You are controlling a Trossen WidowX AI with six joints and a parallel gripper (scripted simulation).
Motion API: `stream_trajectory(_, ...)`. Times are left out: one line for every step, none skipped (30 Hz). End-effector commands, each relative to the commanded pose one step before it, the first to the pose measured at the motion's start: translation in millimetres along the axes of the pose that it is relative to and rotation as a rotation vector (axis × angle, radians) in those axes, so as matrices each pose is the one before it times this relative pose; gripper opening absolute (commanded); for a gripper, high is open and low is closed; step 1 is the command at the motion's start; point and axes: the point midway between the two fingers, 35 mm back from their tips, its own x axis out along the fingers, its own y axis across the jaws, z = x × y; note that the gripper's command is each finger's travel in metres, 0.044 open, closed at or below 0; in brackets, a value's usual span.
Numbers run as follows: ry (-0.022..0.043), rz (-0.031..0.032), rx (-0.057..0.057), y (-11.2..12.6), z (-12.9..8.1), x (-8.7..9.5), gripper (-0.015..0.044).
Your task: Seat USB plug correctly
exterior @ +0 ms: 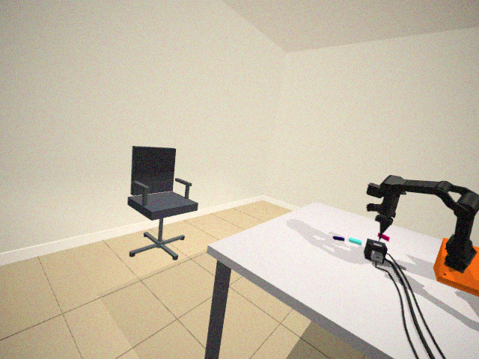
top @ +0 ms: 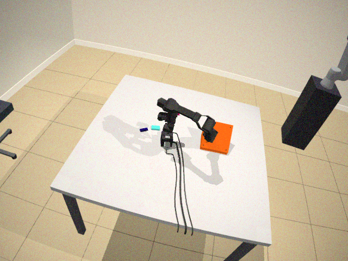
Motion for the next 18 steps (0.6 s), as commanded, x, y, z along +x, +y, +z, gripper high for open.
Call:
stream_trajectory(-0.00043,-0.00059,-0.0889,-0.07,0.07,0.09,0.0)
stream_trajectory(0.0,0.0,-0.0262,0.0,0.0,0.0,0.0)
stream_trajectory(0.0,0.0,-0.0262,0.0,0.0,0.0,0.0)
stream_trajectory(0.0,0.0,-0.0262,0.0,0.0,0.0,0.0)
stream_trajectory(0.0,0.0,-0.0262,0.0,0.0,0.0,0.0)
stream_trajectory(0.0,0.0,-0.0262,0.0,0.0,0.0,0.0)
stream_trajectory(0.0,0.0,-0.0262,0.0,0.0,0.0,0.0)
stream_trajectory(0.0,0.0,-0.0262,0.0,0.0,0.0,0.0)
stream_trajectory(0.0,0.0,-0.0262,0.0,0.0,0.0,0.0)
stream_trajectory(0.0,0.0,-0.0262,0.0,0.0,0.0,0.0)
stream_trajectory(0.0,0.0,-0.0262,0.0,0.0,0.0,0.0)
stream_trajectory(0.0,0.0,-0.0262,0.0,0.0,0.0,0.0)
stream_trajectory(0.0,0.0,-0.0262,0.0,0.0,0.0,0.0)
stream_trajectory(0.0,0.0,-0.0262,0.0,0.0,0.0,0.0)
stream_trajectory(0.0,0.0,-0.0262,0.0,0.0,0.0,0.0)
stream_trajectory(0.0,0.0,-0.0262,0.0,0.0,0.0,0.0)
stream_trajectory(0.0,0.0,-0.0262,0.0,0.0,0.0,0.0)
stream_trajectory(0.0,0.0,-0.0262,0.0,0.0,0.0,0.0)
